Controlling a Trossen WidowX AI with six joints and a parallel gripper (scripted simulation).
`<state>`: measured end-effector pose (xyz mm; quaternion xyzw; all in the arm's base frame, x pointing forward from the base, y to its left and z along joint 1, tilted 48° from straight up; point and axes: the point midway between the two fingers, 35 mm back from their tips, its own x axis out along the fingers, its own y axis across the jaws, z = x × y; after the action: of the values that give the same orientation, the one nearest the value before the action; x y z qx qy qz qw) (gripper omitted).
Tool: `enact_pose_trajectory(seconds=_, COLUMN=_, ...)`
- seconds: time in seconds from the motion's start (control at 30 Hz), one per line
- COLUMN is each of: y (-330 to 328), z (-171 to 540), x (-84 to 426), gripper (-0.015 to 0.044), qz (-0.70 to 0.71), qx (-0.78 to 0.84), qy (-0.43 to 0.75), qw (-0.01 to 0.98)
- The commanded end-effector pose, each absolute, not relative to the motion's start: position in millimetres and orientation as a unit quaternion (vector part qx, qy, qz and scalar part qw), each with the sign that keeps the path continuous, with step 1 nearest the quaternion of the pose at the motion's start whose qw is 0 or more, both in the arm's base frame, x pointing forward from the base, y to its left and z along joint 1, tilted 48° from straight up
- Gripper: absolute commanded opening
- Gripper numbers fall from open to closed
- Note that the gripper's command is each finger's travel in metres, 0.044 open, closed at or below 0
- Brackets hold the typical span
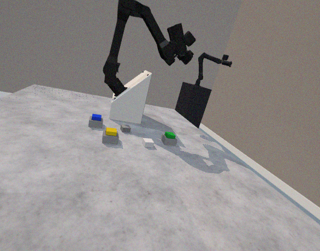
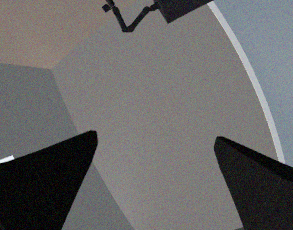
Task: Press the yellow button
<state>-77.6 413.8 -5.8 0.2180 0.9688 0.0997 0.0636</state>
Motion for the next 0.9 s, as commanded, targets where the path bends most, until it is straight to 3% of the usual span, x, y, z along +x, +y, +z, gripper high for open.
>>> enact_pose_trajectory(seconds=0.0, y=416.3, z=-6.5, x=-73.5, gripper=0.04, qz=0.101, qx=0.227, qy=0.966, qw=0.068)
enact_pose_trajectory(seconds=0.13, y=448.5, z=-23.0, x=9.4, gripper=0.04, qz=0.106, qx=0.364, qy=0.909, qw=0.171)
enact_pose_trajectory(seconds=0.37, y=442.0, z=-50.8, x=127.6, gripper=0.04, qz=0.074, qx=0.468, qy=0.809, qw=0.348)
enact_pose_trajectory(seconds=0.63, y=379.3, z=-75.0, x=232.3, gripper=0.04, qz=-0.007, qx=0.463, qy=0.706, qw=0.535)
enact_pose_trajectory(seconds=0.87, y=290.0, z=-81.3, x=293.9, gripper=0.04, qz=-0.104, qx=0.373, qy=0.641, qw=0.663)
